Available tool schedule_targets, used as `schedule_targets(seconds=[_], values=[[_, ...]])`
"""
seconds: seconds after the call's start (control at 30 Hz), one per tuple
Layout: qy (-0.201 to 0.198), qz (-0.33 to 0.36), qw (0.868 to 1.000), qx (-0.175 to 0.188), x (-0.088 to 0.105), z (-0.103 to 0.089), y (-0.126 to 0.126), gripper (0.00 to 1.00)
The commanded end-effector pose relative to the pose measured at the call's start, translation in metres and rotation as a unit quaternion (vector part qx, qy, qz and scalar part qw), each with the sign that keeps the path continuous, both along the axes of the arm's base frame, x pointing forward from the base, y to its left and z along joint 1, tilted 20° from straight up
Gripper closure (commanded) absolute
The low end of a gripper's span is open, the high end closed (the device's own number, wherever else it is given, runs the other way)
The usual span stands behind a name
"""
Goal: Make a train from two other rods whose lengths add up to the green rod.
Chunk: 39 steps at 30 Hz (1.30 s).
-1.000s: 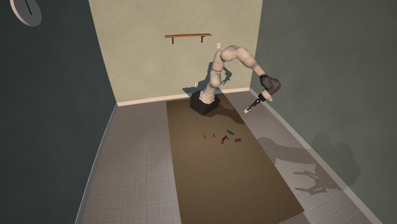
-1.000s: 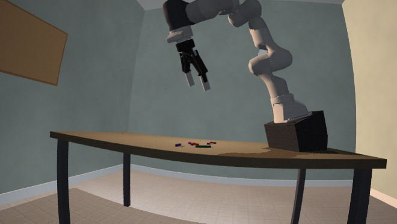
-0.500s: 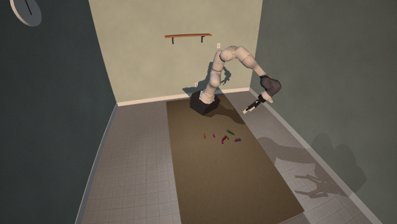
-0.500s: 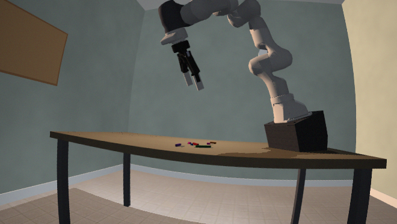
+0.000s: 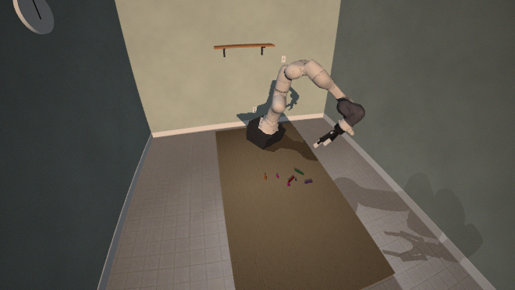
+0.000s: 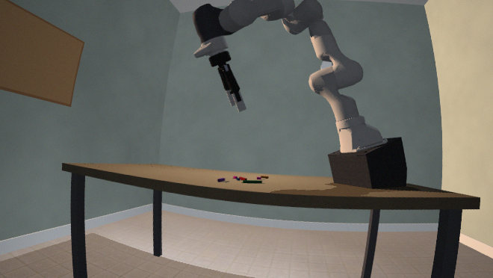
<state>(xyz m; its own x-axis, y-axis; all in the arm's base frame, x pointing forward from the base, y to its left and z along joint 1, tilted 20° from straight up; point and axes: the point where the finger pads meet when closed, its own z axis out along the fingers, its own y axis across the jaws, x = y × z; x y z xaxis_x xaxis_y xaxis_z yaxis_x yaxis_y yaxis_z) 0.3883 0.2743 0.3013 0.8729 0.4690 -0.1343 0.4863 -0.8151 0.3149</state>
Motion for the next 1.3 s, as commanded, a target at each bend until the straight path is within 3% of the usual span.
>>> schedule_targets(seconds=[0.0, 0.33, 0.37, 0.9, 0.93, 1.27], values=[[-0.002, -0.018, 1.000, 0.001, -0.001, 0.001, 0.000, 0.00], [-0.002, -0.018, 1.000, 0.001, -0.001, 0.001, 0.000, 0.00], [-0.008, -0.077, 0.997, 0.017, 0.020, 0.011, -0.018, 0.00], [-0.008, -0.077, 0.997, 0.017, 0.020, 0.011, -0.018, 0.00], [-0.015, -0.136, 0.990, 0.033, 0.041, 0.021, -0.037, 0.00], [-0.015, -0.136, 0.990, 0.033, 0.041, 0.021, -0.037, 0.00]])
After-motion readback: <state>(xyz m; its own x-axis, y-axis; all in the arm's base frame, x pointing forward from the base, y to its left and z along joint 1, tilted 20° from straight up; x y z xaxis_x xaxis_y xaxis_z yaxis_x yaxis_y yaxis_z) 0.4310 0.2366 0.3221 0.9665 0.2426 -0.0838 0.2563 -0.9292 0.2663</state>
